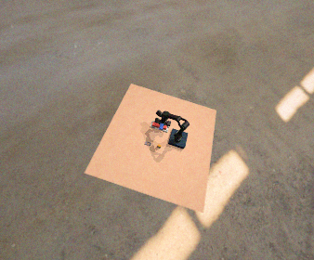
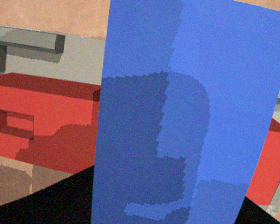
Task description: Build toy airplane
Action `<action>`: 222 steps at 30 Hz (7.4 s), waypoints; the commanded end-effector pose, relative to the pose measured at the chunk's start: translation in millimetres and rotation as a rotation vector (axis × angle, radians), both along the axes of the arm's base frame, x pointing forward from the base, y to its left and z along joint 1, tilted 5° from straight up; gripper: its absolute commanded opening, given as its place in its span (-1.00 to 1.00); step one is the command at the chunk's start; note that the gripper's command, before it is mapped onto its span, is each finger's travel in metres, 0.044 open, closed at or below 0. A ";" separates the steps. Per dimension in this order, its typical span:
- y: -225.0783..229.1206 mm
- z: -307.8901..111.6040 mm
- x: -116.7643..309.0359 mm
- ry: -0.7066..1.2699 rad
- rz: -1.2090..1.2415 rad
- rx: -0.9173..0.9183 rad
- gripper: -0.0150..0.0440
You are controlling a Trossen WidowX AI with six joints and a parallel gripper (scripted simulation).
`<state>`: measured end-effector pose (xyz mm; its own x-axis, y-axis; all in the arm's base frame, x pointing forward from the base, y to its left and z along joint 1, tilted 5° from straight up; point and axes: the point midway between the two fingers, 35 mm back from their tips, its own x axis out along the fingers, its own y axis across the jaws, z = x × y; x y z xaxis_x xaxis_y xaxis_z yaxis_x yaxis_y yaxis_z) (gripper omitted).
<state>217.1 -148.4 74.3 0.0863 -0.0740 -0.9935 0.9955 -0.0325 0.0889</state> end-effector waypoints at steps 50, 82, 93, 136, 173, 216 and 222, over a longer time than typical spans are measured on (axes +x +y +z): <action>5.3 75.0 -6.7 0.002 -0.004 0.007 1.00; 0.8 73.9 -2.1 0.106 1.462 -0.120 1.00; 17.7 72.9 6.1 0.103 1.462 -0.116 1.00; 262.8 -13.8 -18.7 0.086 1.463 -0.094 1.00; 260.4 -65.7 -14.9 0.087 1.463 -0.094 1.00; 267.3 -13.1 -12.6 0.072 1.442 -0.101 -0.49; 268.4 5.3 -13.4 0.075 1.447 -0.099 -0.49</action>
<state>203.7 119.5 67.8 0.0868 -0.0382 -0.9955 0.1514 0.9882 -0.0247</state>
